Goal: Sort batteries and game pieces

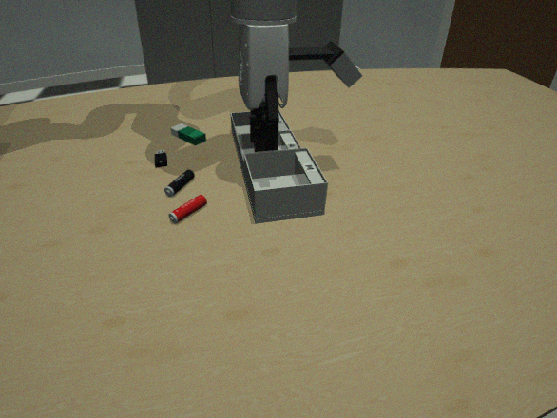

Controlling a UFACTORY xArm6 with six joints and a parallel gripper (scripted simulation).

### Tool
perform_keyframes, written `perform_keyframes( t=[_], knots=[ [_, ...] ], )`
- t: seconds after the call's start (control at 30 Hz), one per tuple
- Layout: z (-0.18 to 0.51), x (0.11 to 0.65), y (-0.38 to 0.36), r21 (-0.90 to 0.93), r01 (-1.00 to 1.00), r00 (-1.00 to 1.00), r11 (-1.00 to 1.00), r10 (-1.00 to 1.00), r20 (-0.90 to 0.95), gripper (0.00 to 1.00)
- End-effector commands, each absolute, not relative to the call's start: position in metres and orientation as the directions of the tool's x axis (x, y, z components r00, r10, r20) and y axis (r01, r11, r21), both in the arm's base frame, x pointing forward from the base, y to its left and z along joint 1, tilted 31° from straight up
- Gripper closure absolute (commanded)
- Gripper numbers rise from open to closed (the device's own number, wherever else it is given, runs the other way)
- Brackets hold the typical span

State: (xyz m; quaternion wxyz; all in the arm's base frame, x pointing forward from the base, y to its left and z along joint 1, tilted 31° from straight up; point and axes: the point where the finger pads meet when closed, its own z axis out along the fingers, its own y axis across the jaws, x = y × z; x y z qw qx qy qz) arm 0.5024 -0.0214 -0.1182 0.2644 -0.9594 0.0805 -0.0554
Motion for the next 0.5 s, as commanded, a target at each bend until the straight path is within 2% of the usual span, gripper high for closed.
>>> perform_keyframes(
  t=[0.0,0.47],
  knots=[
    [-0.112,0.503,-0.026,-0.516,-0.125,0.98,-0.848,-0.185,0.067,0.7],
    [-0.089,0.499,-0.039,-0.516,-0.125,0.98,-0.848,-0.185,0.067,0.7]
  ],
)
